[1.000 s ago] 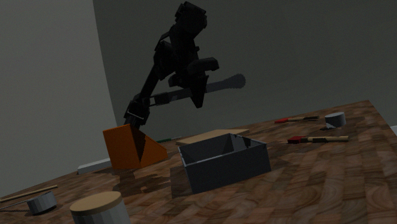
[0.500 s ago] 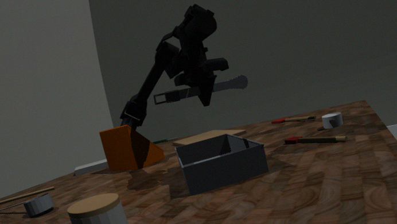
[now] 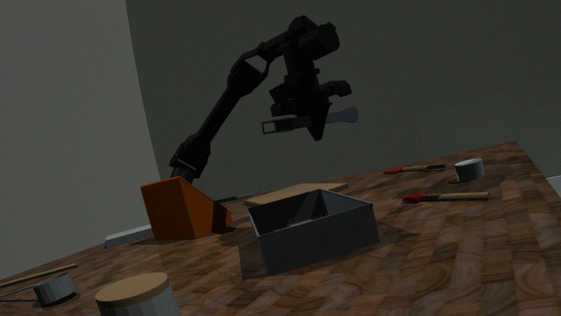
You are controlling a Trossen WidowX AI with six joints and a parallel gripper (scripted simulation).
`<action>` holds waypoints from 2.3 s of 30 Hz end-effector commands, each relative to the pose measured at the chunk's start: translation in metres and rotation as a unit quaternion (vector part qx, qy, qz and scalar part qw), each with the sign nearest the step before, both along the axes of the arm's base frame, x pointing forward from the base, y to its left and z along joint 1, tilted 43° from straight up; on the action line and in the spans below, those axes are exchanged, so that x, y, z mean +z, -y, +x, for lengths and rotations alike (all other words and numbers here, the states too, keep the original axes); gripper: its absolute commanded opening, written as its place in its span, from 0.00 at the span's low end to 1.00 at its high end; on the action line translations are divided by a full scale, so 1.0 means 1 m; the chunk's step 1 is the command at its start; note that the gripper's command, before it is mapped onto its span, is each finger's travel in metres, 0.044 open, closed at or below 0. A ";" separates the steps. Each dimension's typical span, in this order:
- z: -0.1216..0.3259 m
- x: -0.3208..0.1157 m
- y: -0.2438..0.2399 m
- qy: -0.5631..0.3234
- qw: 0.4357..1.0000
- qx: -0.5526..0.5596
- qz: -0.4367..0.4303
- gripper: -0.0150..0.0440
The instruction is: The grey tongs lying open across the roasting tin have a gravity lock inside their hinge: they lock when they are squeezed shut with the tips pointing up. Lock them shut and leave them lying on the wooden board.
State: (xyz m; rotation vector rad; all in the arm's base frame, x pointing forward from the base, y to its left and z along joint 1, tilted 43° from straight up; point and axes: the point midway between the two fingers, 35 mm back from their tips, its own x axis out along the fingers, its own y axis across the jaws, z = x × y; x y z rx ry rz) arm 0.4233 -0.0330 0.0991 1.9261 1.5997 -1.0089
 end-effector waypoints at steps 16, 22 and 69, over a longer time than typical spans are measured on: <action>-0.040 0.080 -0.096 0.077 0.993 0.086 0.002 0.00; -0.061 0.102 -0.123 0.102 0.988 0.115 0.006 0.00; -0.244 0.190 -0.265 0.240 0.923 0.298 -0.039 0.00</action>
